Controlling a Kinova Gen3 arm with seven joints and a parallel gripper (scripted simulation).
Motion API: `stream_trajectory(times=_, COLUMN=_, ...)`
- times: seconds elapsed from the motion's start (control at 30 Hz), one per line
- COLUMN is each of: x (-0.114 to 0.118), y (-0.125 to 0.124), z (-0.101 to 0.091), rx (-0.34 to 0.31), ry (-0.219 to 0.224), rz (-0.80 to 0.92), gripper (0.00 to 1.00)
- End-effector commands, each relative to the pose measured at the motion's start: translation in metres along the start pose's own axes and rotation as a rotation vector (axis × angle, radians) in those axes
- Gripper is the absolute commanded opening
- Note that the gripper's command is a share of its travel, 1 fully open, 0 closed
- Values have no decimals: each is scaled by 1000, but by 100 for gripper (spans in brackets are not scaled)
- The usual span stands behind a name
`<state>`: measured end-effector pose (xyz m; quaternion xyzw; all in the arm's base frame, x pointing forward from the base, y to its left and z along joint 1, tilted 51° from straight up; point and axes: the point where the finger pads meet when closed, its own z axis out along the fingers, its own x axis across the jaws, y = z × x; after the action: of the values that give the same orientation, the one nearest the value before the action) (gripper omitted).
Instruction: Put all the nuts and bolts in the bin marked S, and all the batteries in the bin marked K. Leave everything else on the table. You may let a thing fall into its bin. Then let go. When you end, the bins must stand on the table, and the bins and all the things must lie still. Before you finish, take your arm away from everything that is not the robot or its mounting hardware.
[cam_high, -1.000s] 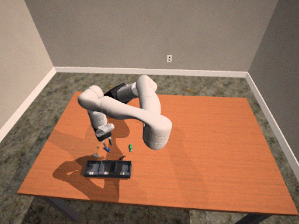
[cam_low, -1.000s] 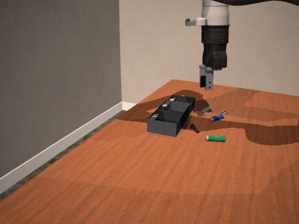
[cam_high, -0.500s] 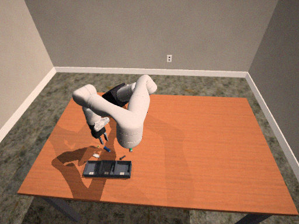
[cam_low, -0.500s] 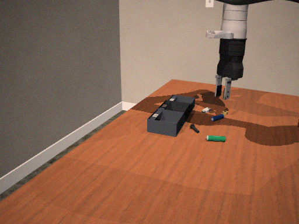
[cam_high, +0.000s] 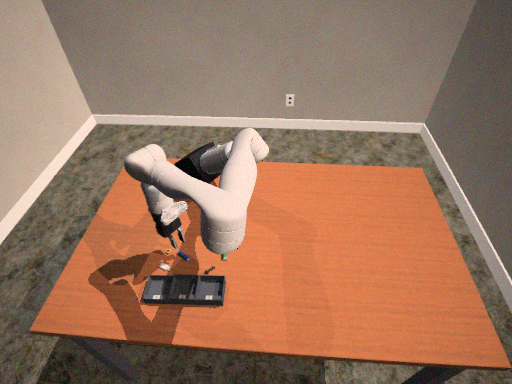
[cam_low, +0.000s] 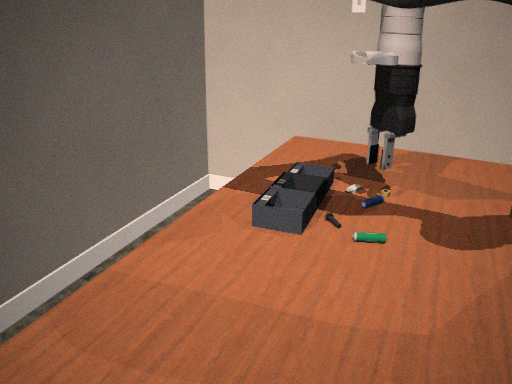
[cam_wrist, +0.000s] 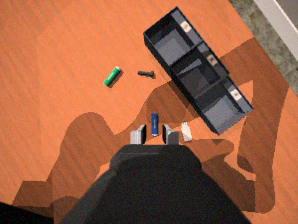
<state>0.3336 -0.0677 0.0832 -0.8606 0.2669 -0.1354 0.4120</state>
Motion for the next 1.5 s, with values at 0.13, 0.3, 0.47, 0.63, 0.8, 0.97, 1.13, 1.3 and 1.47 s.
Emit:
stream_trajectory(times=0.13, x=1, y=-2, z=0, rx=0, ry=1, rz=-4, gripper=60)
stream_trajectory(times=0.3, x=1, y=-3, z=0, rx=0, ry=1, rz=-4, gripper=60)
stream_trajectory(times=0.47, x=1, y=-3, z=0, rx=0, ry=1, rz=-4, gripper=60)
stream_trajectory(times=0.63, x=1, y=-3, z=0, rx=0, ry=1, rz=-4, gripper=60)
stream_trajectory(times=0.8, x=1, y=-3, z=0, rx=0, ry=1, rz=-4, gripper=60)
stream_trajectory(times=0.97, x=1, y=-3, z=0, rx=0, ry=1, rz=-4, gripper=60)
stream_trajectory(times=1.13, x=1, y=-3, z=8, rx=0, ry=1, rz=-4, gripper=60)
stream_trajectory(times=1.3, x=0, y=-3, z=20, rx=0, ry=1, rz=-4, gripper=60)
stream_trajectory(times=1.47, x=-1, y=-3, z=40, rx=0, ry=1, rz=-4, gripper=60)
